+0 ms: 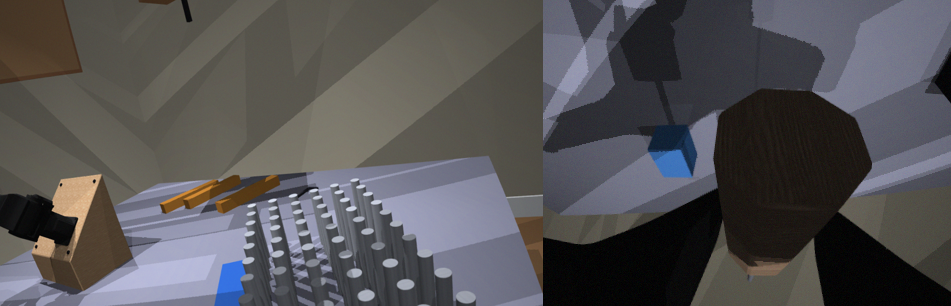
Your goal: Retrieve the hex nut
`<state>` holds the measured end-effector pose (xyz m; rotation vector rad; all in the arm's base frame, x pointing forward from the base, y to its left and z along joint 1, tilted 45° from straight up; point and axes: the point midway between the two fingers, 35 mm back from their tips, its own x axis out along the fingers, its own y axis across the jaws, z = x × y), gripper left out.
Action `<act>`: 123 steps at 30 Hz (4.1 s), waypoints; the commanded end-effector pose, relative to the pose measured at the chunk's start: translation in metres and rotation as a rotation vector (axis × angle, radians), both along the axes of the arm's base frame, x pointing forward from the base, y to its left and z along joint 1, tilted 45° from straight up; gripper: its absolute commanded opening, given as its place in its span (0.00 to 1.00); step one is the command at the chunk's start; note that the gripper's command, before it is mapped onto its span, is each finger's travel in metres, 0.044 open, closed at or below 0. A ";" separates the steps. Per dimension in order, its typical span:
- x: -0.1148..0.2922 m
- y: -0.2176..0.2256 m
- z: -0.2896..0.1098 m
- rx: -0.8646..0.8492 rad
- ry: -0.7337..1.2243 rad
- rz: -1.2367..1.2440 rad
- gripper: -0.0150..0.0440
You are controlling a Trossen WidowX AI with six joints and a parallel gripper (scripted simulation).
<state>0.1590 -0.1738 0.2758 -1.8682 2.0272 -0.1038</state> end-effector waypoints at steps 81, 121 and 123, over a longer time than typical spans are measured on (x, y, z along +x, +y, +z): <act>0.083 0.063 -0.035 0.606 -2.048 -0.821 0.25; 0.127 0.110 -0.068 0.488 -2.702 -2.184 0.25; 0.129 0.113 -0.069 0.454 -2.712 -2.268 0.25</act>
